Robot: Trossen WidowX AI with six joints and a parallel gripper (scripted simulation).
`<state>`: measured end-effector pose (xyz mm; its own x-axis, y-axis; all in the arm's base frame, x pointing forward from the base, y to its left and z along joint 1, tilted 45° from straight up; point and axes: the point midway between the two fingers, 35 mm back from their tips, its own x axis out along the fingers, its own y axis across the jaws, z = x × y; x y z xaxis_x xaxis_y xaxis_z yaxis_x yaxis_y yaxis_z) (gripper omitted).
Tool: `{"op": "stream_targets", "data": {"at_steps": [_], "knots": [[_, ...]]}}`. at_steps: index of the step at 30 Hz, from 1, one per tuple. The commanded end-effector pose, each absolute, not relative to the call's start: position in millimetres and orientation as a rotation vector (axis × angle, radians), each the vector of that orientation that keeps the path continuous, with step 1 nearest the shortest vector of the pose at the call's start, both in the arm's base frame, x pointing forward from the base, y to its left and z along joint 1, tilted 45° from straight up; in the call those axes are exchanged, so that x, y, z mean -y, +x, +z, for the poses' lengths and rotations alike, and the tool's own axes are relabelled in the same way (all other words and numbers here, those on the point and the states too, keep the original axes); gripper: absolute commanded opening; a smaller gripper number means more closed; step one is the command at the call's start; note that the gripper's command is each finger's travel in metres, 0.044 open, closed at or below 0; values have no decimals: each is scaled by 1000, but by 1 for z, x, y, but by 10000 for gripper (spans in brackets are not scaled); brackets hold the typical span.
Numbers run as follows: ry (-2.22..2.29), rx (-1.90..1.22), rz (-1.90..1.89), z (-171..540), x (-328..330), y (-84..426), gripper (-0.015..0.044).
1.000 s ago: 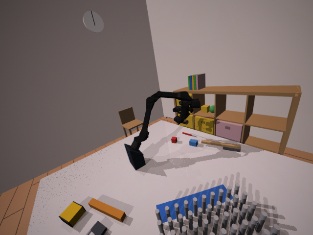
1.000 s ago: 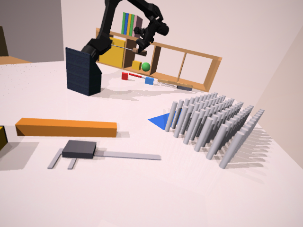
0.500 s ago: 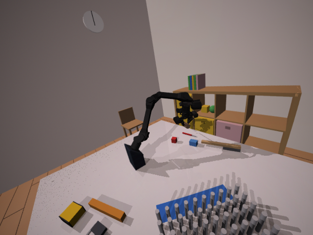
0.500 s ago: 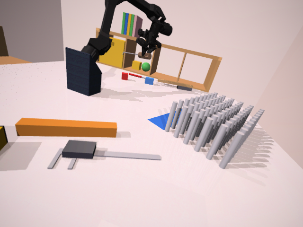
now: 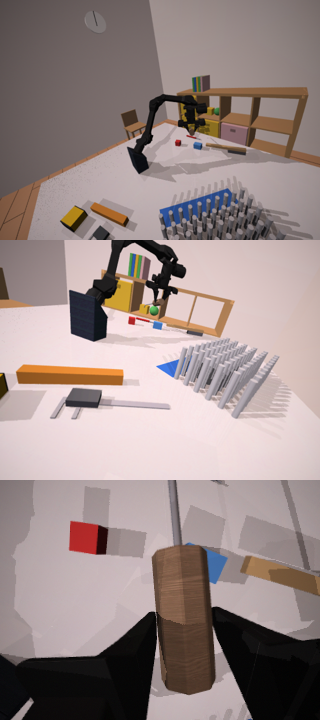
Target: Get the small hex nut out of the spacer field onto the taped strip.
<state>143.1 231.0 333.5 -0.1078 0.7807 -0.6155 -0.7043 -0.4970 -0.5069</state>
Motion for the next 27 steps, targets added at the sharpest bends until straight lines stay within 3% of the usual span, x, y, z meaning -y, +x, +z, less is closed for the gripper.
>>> {"op": "stream_targets", "data": {"at_steps": [1, 27], "knots": [[-1021, -18, 1754, 325, -226, 153, 0], [-527, -734, 1294, 281, -183, 211, 0]]}}
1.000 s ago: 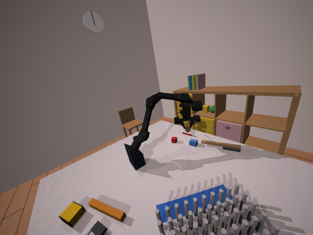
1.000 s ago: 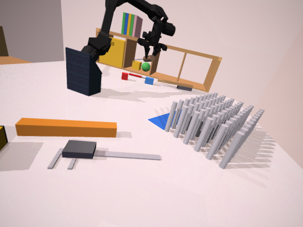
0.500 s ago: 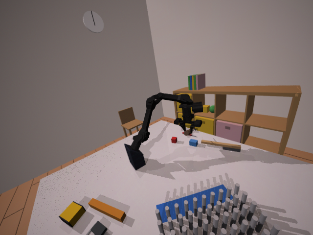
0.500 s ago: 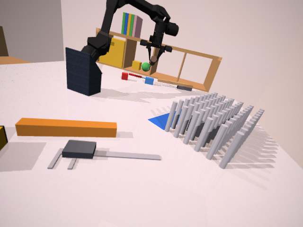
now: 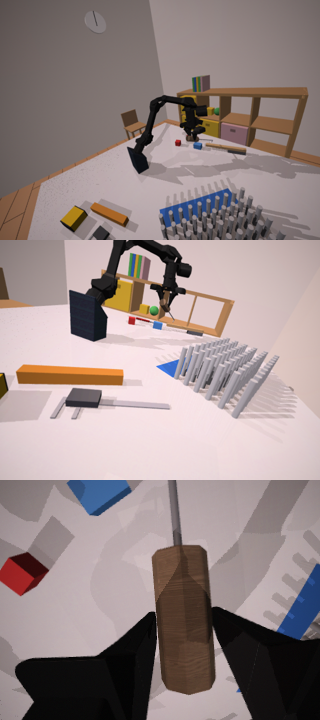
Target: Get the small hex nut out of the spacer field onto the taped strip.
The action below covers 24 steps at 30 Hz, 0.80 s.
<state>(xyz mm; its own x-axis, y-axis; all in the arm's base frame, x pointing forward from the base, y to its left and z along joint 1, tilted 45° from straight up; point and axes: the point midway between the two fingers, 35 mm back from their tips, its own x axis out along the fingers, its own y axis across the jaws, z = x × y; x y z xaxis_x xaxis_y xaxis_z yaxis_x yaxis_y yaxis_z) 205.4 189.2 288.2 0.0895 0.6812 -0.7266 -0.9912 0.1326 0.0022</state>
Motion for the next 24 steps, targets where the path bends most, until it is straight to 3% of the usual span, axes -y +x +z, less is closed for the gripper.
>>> {"op": "stream_targets", "data": {"at_steps": [1, 24], "knots": [[-506, -756, 1272, 280, -181, 213, 0], [16, -1147, 705, 242, -129, 250, 0]]}}
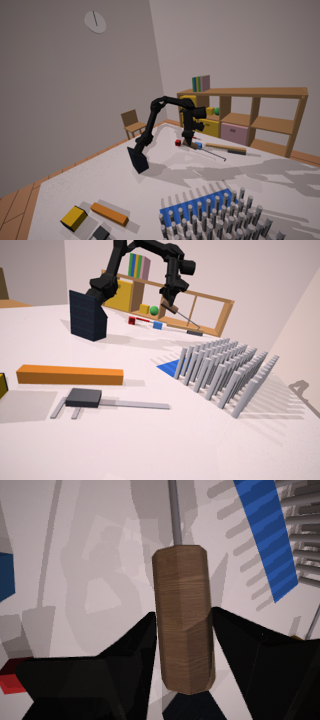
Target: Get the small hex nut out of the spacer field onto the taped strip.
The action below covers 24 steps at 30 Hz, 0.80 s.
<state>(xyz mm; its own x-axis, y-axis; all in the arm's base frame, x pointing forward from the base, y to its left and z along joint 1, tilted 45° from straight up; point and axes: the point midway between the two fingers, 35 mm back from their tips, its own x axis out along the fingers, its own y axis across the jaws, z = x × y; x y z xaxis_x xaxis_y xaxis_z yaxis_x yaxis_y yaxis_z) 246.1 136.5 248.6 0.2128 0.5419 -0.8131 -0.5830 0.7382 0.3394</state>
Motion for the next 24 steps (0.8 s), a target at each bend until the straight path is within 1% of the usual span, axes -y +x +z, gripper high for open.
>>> {"op": "stream_targets", "data": {"at_steps": [1, 24], "knots": [[40, -1159, 678, 240, -126, 251, 0], [571, -1311, 55, 205, -68, 270, 0]]}}
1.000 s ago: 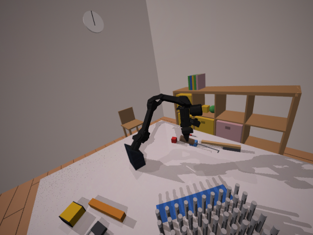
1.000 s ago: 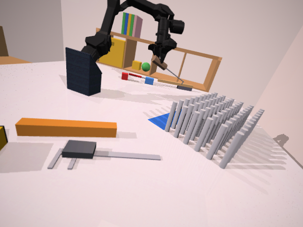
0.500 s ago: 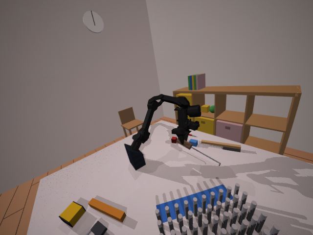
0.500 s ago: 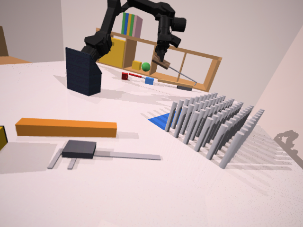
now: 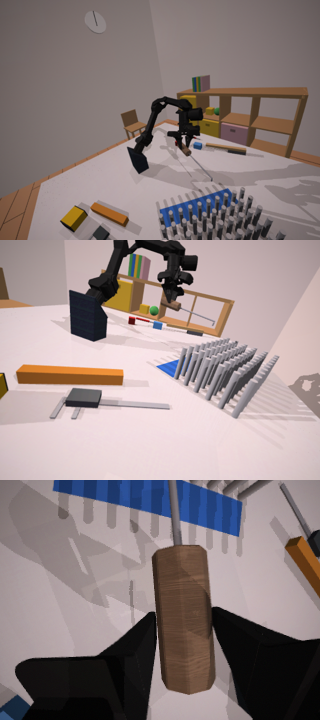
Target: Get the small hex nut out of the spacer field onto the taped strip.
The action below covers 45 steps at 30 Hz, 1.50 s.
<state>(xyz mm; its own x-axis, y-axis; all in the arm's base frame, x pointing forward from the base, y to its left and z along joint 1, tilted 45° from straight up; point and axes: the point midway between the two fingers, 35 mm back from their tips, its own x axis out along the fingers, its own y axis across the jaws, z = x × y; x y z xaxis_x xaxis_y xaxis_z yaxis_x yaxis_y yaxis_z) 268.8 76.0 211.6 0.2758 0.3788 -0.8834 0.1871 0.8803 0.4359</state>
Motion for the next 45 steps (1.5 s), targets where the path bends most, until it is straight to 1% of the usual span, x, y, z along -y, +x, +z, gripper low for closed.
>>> {"op": "stream_targets", "data": {"at_steps": [1, 4, 11, 24, 36, 45], "knots": [[595, -1312, 27, 204, -65, 271, 0], [648, -1315, -37, 201, -59, 271, 0], [651, -1316, -42, 196, -62, 273, 0], [648, -1319, -45, 142, -116, 285, 0], [658, -1314, -37, 92, -167, 273, 0], [660, -1313, -36, 90, -169, 275, 0]]}}
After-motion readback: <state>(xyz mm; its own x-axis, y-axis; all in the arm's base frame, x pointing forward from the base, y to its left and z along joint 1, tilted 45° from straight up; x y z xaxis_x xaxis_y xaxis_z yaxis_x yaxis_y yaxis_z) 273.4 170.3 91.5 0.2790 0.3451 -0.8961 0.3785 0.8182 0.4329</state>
